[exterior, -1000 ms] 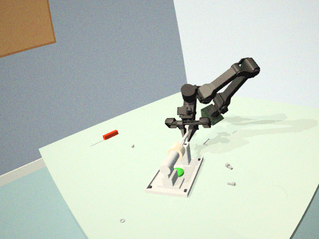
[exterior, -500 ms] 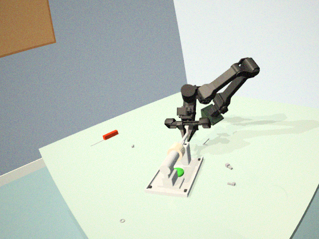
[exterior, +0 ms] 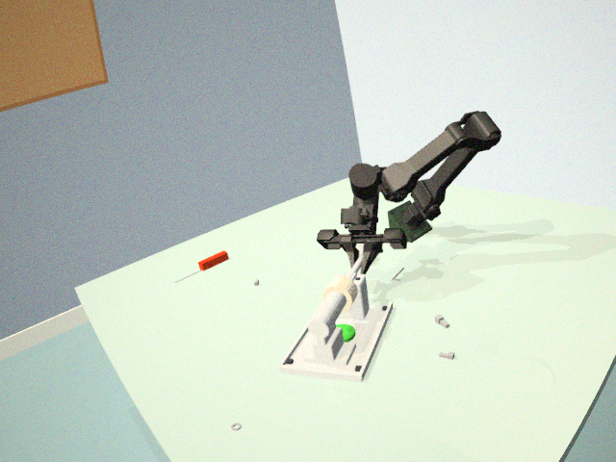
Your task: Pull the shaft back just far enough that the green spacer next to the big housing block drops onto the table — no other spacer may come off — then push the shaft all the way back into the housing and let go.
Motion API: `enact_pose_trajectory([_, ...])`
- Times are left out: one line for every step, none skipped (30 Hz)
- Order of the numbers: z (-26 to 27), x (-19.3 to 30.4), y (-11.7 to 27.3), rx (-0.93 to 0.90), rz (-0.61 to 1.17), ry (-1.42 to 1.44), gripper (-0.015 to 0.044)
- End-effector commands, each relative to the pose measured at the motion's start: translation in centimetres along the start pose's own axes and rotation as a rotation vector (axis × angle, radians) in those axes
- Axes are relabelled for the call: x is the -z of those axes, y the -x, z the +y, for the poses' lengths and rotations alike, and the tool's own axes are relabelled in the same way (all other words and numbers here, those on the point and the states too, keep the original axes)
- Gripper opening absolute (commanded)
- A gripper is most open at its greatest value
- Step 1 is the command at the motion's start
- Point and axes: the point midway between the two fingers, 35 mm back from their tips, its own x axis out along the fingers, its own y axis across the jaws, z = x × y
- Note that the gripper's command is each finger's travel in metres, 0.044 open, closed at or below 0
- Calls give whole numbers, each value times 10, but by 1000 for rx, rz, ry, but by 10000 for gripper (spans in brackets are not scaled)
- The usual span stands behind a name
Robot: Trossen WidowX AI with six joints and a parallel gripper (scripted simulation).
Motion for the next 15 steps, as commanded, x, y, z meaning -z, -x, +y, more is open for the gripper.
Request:
enact_pose_trajectory([-1, -3, -2, 3, -4, 0, 0])
enact_pose_trajectory([-1, -4, -2, 3, -4, 0, 0])
enact_pose_trajectory([-1, -4, -2, 3, -4, 0, 0])
enact_pose_trajectory([-1, -4, -2, 3, -4, 0, 0])
enact_pose_trajectory([-1, -4, -2, 3, -4, 0, 0])
enact_pose_trajectory([-1, -5, -3, 3, -4, 0, 0])
enact_pose_trajectory([-1, -5, -3, 3, -4, 0, 0])
enact_pose_trajectory([-1, -5, -3, 3, -4, 0, 0])
enact_pose_trajectory([-1, -5, -3, 3, -4, 0, 0])
enact_pose_trajectory([-1, -5, -3, 3, -4, 0, 0])
enact_pose_trajectory([-1, -6, -4, 3, -4, 0, 0])
enact_pose_trajectory([-1, -6, -4, 3, -4, 0, 0])
enact_pose_trajectory([-1, -6, -4, 3, -4, 0, 0])
enact_pose_trajectory([-1, -6, -4, 3, -4, 0, 0])
enact_pose_trajectory([-1, -7, -4, 3, -4, 0, 0])
